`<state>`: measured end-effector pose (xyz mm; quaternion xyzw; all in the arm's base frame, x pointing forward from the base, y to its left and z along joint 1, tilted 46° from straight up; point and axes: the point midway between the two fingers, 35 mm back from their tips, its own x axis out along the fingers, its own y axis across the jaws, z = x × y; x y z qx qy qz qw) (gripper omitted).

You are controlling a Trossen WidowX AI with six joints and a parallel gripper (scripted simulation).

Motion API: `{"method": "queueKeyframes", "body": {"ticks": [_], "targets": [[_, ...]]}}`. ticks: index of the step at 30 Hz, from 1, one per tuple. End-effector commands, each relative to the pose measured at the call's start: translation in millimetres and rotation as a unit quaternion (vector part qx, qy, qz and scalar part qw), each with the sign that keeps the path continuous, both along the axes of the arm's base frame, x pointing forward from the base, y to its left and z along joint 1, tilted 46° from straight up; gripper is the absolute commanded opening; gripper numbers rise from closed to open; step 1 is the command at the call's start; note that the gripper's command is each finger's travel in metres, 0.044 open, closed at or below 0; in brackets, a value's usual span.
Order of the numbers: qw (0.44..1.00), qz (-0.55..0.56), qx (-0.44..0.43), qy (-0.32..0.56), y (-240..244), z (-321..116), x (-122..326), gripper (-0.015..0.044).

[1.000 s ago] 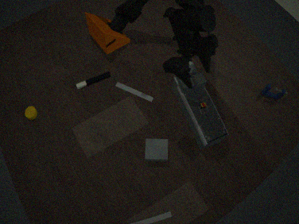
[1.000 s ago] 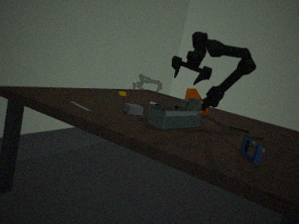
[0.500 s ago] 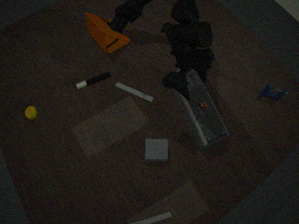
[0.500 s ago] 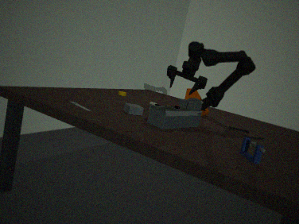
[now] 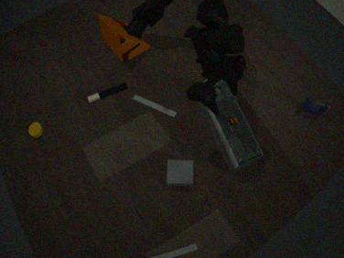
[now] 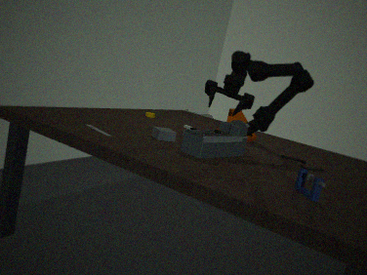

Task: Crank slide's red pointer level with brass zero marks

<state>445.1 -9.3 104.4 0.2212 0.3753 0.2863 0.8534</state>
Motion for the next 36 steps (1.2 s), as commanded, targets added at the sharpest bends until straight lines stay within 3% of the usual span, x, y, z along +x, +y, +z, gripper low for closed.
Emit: {"method": "queueKeyframes", "body": {"ticks": [1, 12, 36], "targets": [[1.0, -0.002, -0.001, 0.003, -3, 1, 0, 0.044], [1.0, -0.004, 0.0, 0.004, -29, 32, 2, 0.044], [0.98, -0.154, 0.033, 0.12, 7, 88, -96, 0.044]]}}
